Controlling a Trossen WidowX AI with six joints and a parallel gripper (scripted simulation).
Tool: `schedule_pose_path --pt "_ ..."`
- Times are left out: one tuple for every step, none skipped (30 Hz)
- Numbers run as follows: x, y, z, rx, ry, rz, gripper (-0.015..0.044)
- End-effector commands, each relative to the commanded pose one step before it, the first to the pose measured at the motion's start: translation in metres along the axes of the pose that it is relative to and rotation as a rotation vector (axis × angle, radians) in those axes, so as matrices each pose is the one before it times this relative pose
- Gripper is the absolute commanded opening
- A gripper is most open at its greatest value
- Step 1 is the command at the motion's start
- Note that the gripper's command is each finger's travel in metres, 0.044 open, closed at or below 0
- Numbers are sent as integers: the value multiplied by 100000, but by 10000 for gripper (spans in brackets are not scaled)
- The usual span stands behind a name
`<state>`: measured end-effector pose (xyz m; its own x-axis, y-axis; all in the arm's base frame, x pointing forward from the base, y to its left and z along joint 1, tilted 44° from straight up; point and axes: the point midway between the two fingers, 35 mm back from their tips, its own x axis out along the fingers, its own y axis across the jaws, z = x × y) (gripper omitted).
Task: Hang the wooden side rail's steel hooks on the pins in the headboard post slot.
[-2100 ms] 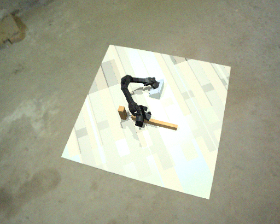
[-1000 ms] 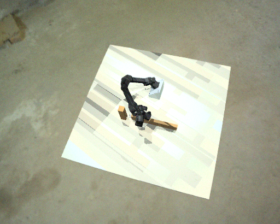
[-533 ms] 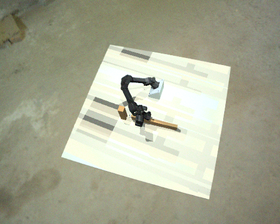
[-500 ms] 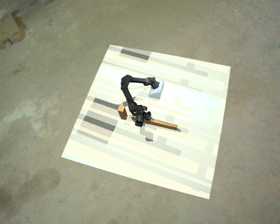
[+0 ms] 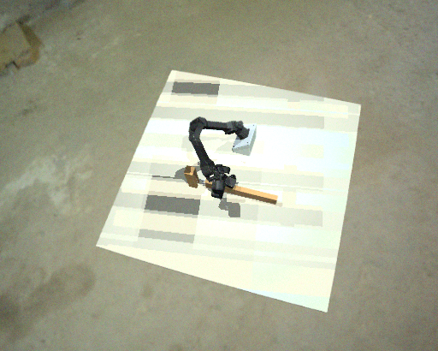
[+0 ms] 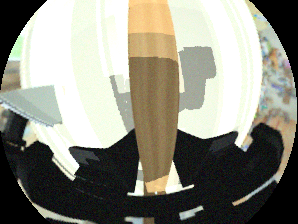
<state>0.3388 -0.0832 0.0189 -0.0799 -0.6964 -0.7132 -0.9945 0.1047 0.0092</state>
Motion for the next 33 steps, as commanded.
schedule_pose_path --pt "-418 -278 -100 167 -512 -1142 0" --pt "-11 3 -11 0 0 0 0" --pt "-11 2 -11 0 0 0 0" --pt "-10 1 -11 0 0 0 0" --pt "-9 -1 -11 0 0 0 0" --pt "-5 -3 -11 0 0 0 0" --pt "0 -4 -10 0 1 0 0" --pt "7 -5 -10 0 1 0 0" --pt "11 -7 -11 0 1 0 0" --pt "11 -8 -11 0 1 0 0" --pt "11 -9 -11 0 1 0 0" --pt "11 -7 -11 0 1 0 0" --pt "11 -5 -11 0 1 0 0" --pt "11 -2 -11 0 1 0 0" --pt "11 1 -11 0 1 0 0" --pt "11 4 -11 0 1 0 0" --pt "11 6 -11 0 1 0 0" --pt "11 7 -11 0 1 0 0" --pt "11 7 -11 0 1 0 0" --pt "11 8 -11 0 1 0 0" --pt "10 9 -11 0 1 0 0" --pt "9 10 -11 0 1 1 0" --pt "8 11 -11 -1 1 1 0" --pt "6 12 -11 -1 1 1 0" --pt "3 12 -11 -1 1 1 0" --pt "0 11 -11 -1 1 1 0" --pt "-2 11 -11 -1 0 1 0" --pt "-4 11 -11 -1 0 1 0" --pt "-5 11 -11 -1 0 1 0" --pt "-6 11 -11 -1 0 1 0" --pt "-7 11 -11 -1 0 1 0" --pt "-7 11 -11 -1 0 1 0" --pt "-7 11 -11 -1 0 1 0"
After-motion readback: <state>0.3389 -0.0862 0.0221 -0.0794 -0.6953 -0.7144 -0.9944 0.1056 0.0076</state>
